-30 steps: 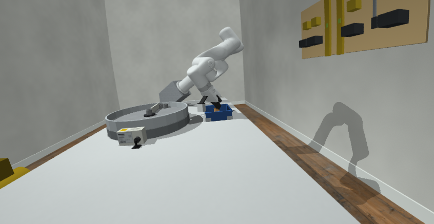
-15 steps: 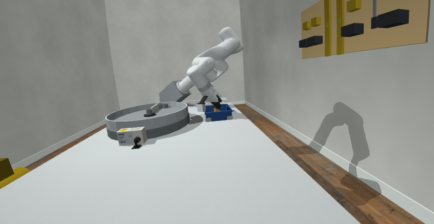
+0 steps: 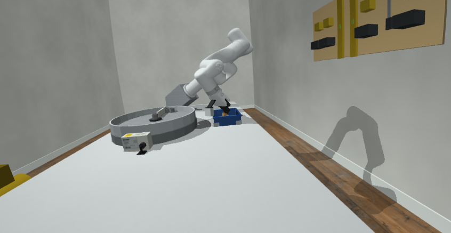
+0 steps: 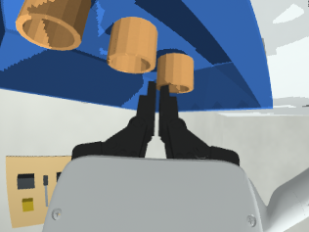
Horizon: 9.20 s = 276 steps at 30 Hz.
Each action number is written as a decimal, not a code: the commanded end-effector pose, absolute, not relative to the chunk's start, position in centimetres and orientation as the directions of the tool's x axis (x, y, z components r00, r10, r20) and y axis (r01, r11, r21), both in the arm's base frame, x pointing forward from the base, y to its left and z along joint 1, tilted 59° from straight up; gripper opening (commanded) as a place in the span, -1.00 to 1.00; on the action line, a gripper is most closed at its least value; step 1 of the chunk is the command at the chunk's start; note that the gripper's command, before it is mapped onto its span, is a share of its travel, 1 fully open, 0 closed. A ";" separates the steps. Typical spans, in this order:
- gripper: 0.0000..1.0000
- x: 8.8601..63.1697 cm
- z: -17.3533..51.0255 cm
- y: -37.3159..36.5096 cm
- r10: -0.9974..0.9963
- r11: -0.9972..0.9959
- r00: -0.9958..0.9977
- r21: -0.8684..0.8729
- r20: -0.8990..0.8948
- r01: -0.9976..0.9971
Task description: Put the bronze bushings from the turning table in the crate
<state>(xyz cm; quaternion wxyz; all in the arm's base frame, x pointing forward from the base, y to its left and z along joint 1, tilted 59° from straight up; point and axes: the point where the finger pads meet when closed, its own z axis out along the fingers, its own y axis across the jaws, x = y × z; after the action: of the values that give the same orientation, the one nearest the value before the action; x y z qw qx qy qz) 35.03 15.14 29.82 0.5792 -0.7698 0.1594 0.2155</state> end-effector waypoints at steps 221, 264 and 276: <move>-1.00 38.2 27.8 12.2 0.046 -0.306 0.847 -0.814 -0.530 -0.493; -0.77 38.2 27.7 12.3 0.046 -0.306 0.847 -0.814 -0.530 -0.493; -0.77 38.2 27.7 12.3 0.046 -0.306 0.847 -0.814 -0.530 -0.493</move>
<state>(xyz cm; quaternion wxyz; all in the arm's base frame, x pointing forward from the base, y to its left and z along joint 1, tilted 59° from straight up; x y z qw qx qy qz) 38.17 12.45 27.59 0.5708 -0.7726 0.1438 0.2381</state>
